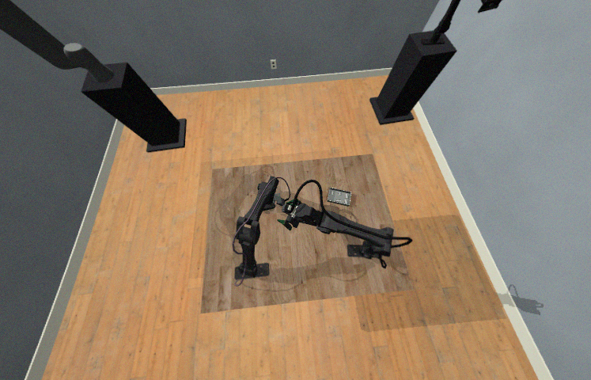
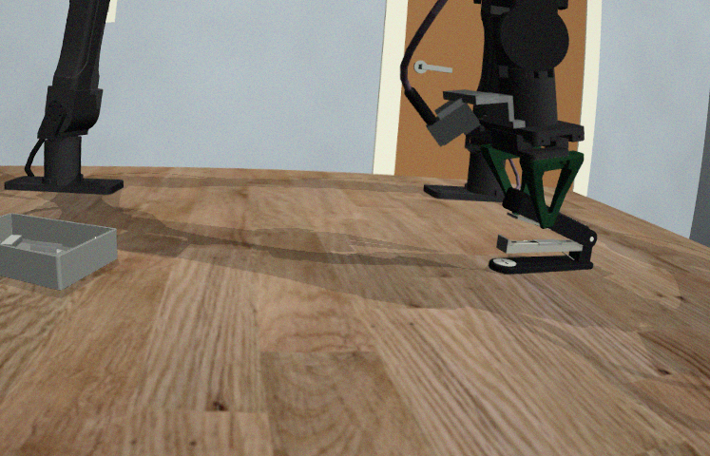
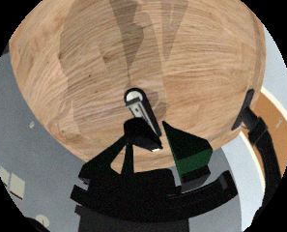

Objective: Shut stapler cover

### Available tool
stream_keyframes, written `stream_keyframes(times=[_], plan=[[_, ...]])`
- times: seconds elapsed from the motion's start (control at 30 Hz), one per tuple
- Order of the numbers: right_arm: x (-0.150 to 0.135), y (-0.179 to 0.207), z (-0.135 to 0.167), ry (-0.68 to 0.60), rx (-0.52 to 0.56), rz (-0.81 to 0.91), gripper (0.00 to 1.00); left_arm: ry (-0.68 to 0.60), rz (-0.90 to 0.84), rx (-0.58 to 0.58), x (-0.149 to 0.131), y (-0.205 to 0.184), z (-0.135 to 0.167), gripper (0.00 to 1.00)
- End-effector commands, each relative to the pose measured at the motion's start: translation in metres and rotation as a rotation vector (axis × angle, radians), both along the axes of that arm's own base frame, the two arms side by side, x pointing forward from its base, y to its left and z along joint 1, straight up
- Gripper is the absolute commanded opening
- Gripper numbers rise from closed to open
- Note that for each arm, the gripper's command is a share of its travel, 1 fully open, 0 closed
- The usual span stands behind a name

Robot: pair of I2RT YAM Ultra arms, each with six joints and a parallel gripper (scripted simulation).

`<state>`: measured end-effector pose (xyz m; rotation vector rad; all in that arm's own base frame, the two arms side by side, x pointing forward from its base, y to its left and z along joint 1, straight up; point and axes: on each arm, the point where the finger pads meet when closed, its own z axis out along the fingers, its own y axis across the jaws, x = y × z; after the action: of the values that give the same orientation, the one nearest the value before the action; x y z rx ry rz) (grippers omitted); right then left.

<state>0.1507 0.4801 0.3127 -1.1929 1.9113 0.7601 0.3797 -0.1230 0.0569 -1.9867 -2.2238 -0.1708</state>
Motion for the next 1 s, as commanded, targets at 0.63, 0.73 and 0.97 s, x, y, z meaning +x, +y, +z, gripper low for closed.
stream_keyframes(times=[0.63, 0.73, 0.97], plan=[[0.002, -0.015, -0.009, 0.056, -0.089, -0.091, 1.00, -0.053, -0.026, -0.152, 0.010, -0.019, 0.061, 1.00], [0.002, -0.021, -0.014, 0.078, -0.128, -0.130, 1.00, -0.055, -0.026, -0.173, 0.009, -0.018, 0.063, 1.00], [-0.004, -0.035, -0.023, 0.139, -0.275, -0.294, 1.00, -0.050, -0.002, -0.193, 0.003, -0.006, 0.068, 1.00]])
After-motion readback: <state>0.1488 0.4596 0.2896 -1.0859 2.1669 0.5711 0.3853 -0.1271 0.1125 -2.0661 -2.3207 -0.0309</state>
